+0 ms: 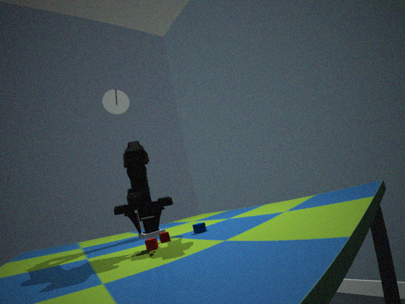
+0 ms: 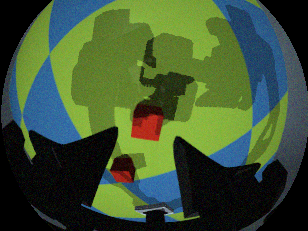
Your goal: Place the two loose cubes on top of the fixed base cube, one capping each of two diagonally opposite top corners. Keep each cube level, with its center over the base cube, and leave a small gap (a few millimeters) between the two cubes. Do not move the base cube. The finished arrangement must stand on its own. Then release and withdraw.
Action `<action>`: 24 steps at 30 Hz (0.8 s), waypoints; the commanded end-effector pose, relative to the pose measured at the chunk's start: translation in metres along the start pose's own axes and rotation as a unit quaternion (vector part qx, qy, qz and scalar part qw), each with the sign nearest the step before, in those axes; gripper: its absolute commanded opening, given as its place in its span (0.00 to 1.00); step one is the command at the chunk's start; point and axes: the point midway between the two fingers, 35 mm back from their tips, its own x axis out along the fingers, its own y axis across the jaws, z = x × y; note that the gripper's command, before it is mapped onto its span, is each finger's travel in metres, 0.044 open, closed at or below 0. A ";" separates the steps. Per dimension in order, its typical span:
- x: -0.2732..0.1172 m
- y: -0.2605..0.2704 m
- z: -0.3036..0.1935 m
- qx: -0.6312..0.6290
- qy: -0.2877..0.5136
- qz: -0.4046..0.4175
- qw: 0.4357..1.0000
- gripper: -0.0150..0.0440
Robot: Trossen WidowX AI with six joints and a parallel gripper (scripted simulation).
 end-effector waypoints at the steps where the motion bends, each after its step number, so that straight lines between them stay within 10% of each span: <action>1: 0.008 0.000 -0.002 -0.003 0.006 0.001 1.000 0.70; 24: 0.040 0.000 -0.003 -0.003 0.006 0.001 1.000 0.70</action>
